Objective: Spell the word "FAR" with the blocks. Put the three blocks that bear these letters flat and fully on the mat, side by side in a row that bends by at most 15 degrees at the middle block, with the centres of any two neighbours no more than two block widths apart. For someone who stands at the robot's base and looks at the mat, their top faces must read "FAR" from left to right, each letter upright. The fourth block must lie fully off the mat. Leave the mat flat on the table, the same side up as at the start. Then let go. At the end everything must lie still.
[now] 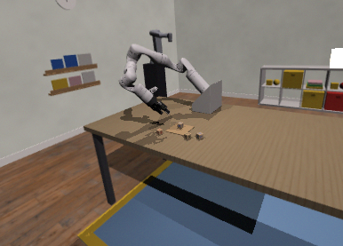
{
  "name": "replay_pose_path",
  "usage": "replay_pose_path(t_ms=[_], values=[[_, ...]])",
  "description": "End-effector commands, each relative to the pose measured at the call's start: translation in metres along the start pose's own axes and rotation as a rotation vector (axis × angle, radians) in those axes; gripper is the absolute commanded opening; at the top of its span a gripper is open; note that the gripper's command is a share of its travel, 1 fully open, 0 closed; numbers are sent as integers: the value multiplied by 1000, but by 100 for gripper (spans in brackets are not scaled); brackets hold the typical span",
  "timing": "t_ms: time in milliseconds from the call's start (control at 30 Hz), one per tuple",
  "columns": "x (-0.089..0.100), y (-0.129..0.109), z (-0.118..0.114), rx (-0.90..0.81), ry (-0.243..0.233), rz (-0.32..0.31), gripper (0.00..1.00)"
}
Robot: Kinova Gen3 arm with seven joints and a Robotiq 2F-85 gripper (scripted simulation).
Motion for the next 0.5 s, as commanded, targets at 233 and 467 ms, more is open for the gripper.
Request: replay_pose_path(t_ms=[233,467], values=[[-3,0,13,3,-19,-25,100],[-7,0,28,1,-44,-59,100]])
Point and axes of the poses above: the point where the finger pads meet when closed, its own x axis back along the fingers, its own z axis across the jaws, y = z × x, the point moved 3 cm from there along x, back along the fingers, and after that the axes turned 9 degrees about -x, right-handed, at the moved point
